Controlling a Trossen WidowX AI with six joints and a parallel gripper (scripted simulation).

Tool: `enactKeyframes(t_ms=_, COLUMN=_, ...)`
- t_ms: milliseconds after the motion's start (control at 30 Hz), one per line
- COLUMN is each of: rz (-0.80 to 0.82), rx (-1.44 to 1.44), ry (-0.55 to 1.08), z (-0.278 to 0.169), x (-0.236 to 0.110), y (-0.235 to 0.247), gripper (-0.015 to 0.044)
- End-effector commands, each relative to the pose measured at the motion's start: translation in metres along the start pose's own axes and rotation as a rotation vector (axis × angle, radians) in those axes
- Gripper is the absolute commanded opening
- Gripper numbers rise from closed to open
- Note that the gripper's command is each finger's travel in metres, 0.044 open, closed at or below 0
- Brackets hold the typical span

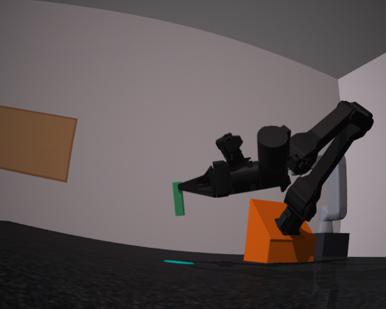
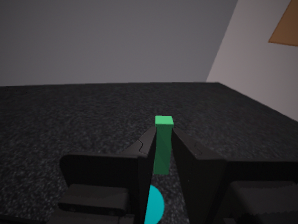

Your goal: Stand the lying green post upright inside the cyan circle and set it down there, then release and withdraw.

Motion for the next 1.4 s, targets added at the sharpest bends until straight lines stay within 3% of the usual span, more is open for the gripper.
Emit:
enactKeyframes(t_ms=0, rz=0.009, rx=0.028, ry=-0.028, z=-0.002, x=-0.003, y=-0.004, gripper=0.0023)
enactKeyframes(t_ms=633, rz=0.067, rx=0.129, ry=-0.123, z=-0.007, x=-0.016, y=-0.011, gripper=0.0023)
enactKeyframes(t_ms=1367, rz=0.065, rx=0.132, ry=-0.121, z=-0.020, x=-0.011, y=-0.009, gripper=0.0023)
Point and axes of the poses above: the point midway between the two fingers, 35 mm back from their tips, its own x axis out along the fingers, its own y axis across the jaws, z = x × y, the point moved 10 cm from there along -x, back along the fingers, and after that the axes turned 7 degrees about x, right-handed, at the moved point
